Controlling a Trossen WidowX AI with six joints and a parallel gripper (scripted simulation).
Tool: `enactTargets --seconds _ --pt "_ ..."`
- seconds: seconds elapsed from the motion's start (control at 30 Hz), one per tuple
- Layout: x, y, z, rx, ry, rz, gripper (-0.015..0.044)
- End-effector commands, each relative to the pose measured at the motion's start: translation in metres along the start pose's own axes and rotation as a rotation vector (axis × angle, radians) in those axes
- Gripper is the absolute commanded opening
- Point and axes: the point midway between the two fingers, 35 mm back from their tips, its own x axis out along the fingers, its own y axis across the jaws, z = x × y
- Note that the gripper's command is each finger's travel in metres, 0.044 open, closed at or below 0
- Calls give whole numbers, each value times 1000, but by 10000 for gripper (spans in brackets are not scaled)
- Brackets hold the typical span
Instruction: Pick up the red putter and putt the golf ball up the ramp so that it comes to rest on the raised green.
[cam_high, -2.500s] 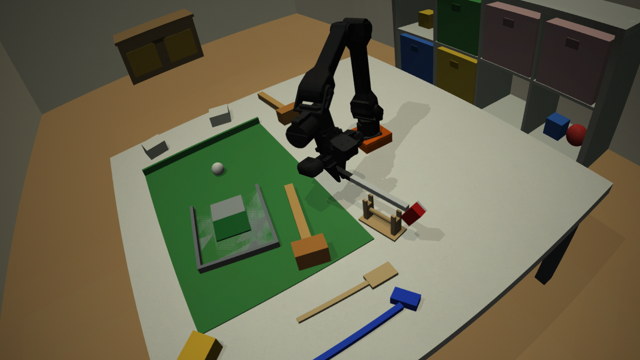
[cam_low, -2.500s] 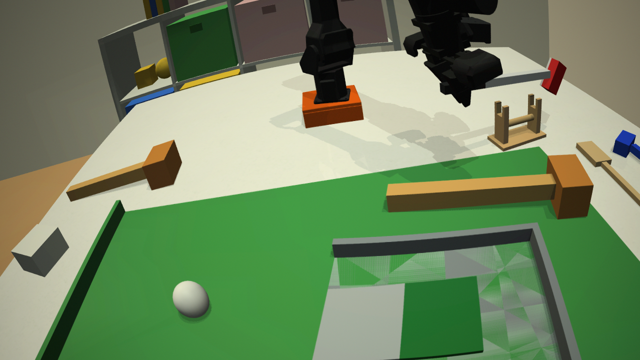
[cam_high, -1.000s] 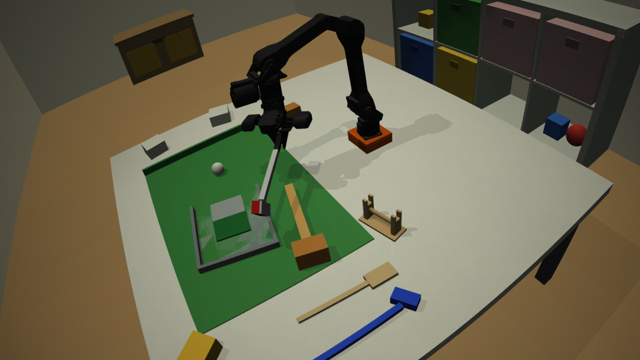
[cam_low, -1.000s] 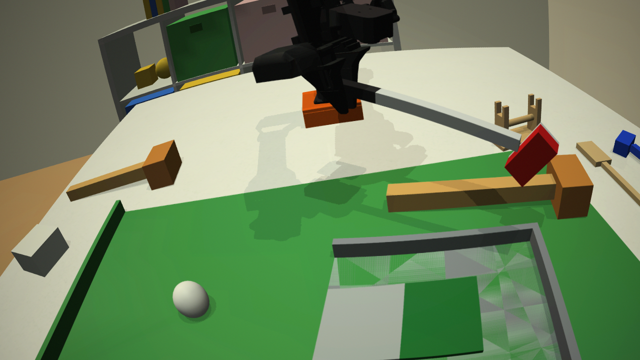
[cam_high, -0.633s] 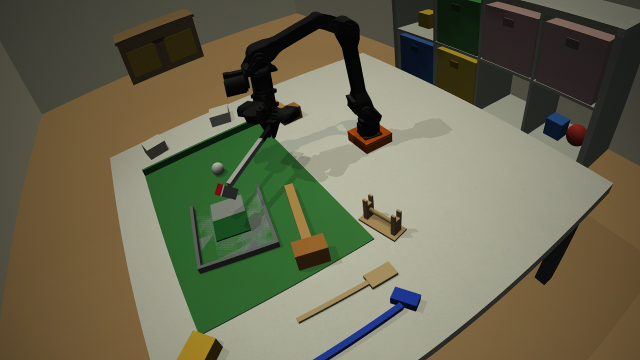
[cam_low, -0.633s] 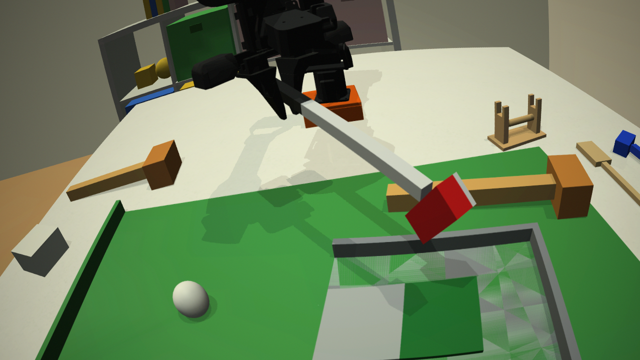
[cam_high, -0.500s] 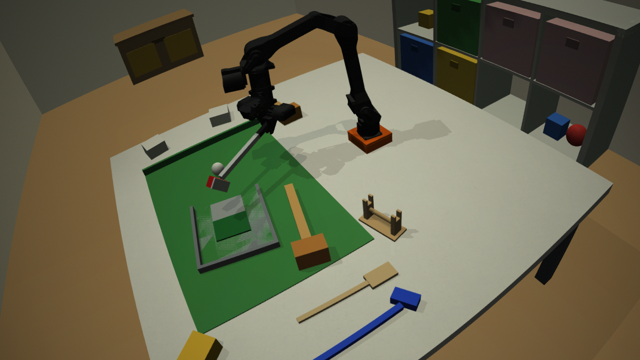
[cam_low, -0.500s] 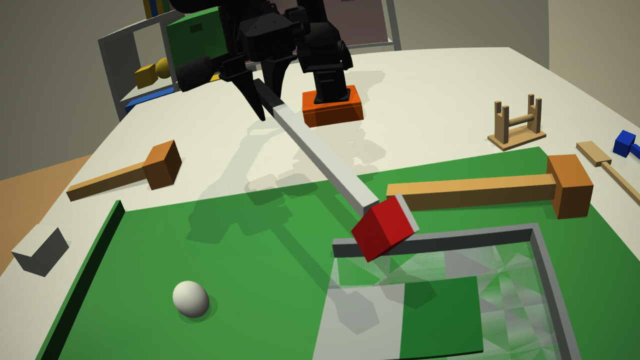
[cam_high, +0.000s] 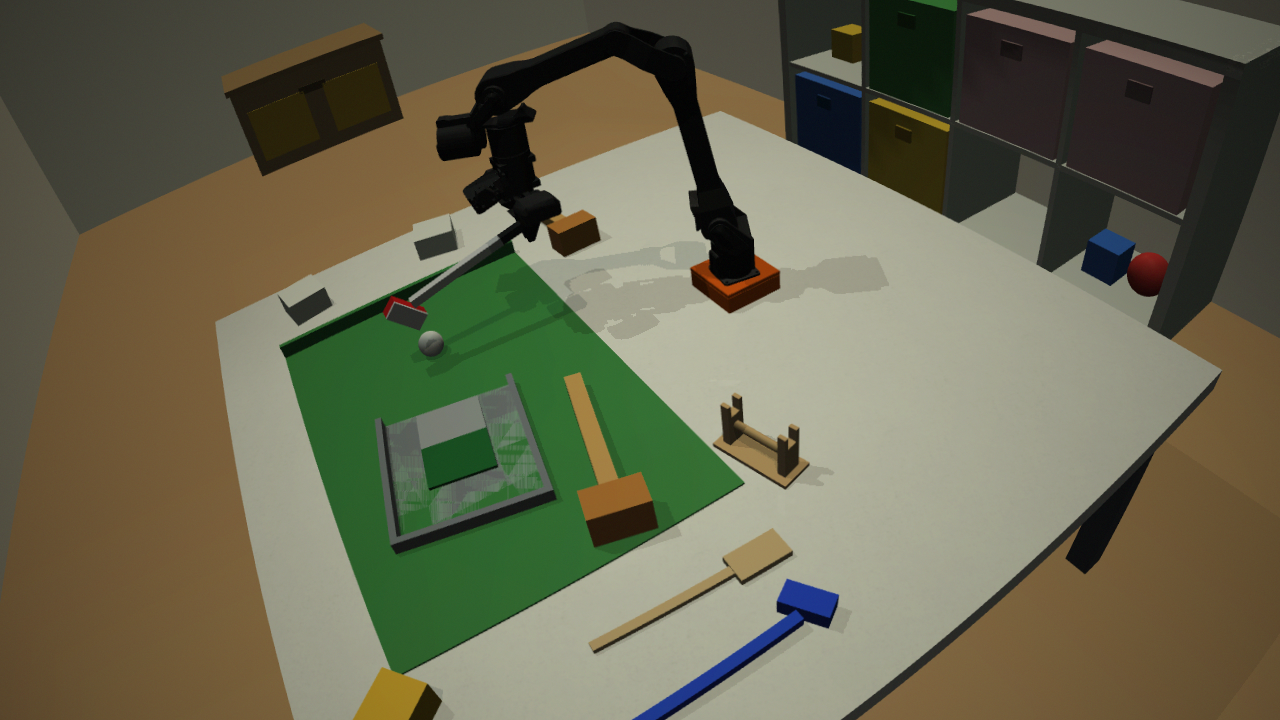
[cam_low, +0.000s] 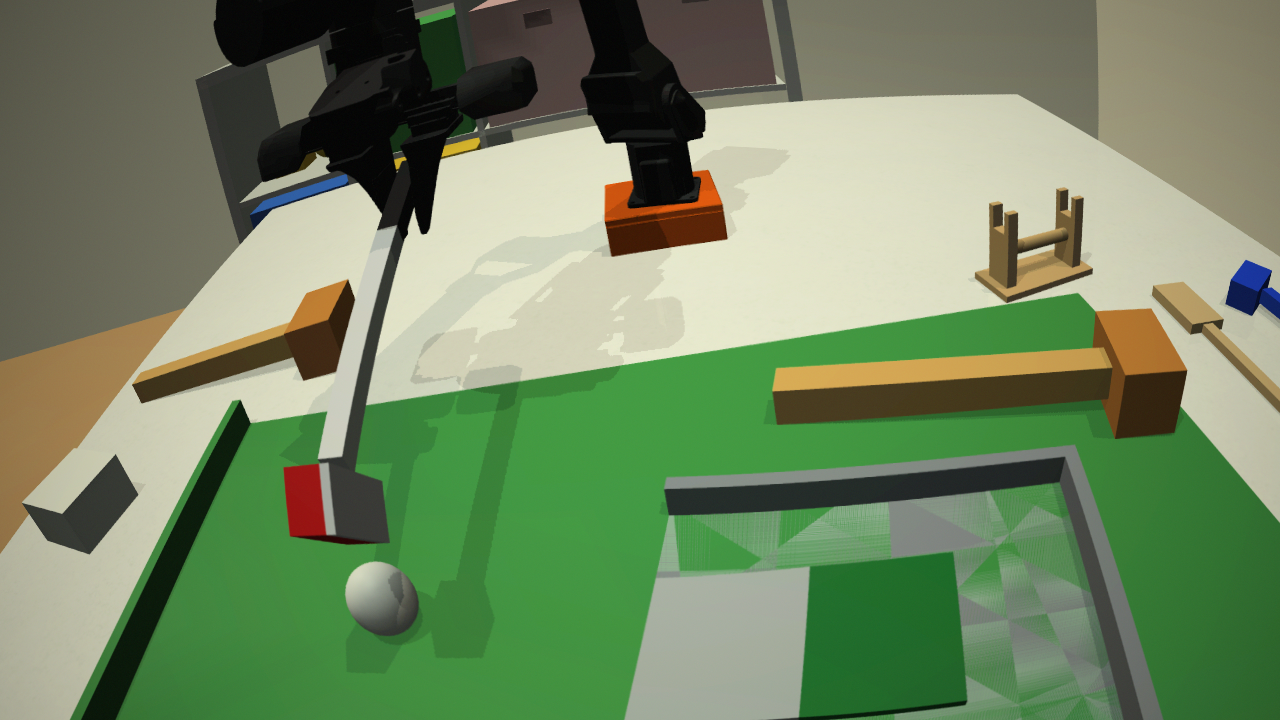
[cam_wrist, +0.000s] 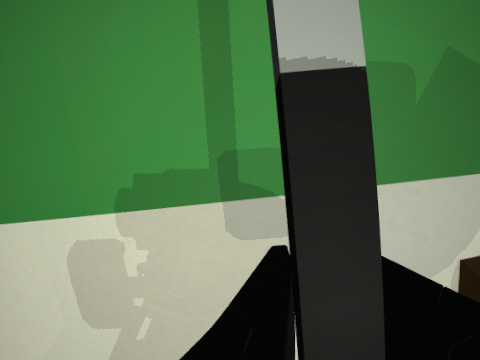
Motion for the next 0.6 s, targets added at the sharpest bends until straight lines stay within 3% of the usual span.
enactTargets --seconds 0.0,0.3,0.57 --pt "-2 -25 -11 136 19 -14 0" --pt "-1 -32 -16 179 24 -18 0" --pt "26 -33 -16 179 24 -18 0"
